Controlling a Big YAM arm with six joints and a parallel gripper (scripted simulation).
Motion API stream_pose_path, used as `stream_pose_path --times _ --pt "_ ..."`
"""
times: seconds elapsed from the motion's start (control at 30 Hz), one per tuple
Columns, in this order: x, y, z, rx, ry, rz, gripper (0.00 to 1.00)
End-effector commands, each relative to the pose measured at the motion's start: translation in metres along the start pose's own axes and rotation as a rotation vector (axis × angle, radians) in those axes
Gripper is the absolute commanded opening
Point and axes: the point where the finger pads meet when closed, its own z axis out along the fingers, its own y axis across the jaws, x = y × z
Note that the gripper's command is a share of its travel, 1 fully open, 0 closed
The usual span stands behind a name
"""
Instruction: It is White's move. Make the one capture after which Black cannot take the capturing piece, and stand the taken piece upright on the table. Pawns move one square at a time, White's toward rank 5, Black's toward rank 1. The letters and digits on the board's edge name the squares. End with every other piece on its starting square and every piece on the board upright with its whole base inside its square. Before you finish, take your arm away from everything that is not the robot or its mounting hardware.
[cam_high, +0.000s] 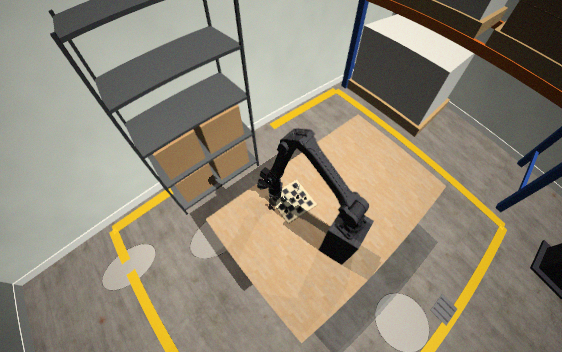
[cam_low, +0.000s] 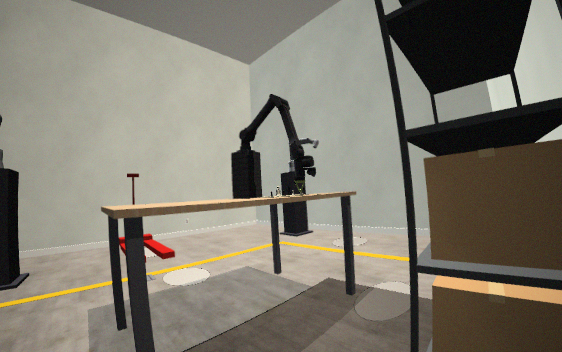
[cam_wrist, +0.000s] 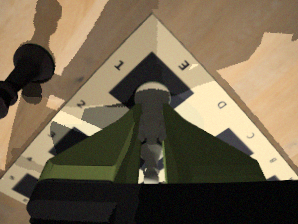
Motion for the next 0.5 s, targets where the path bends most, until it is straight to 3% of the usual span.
stream_pose_path --times 0.0,0.47 --pt "-0.0139 -0.0074 -0.0080 0.019 -0.034 -0.003 0.00" --pt "-0.0132 -0.0068 -0.0082 0.019 -0.034 -0.008 0.00"
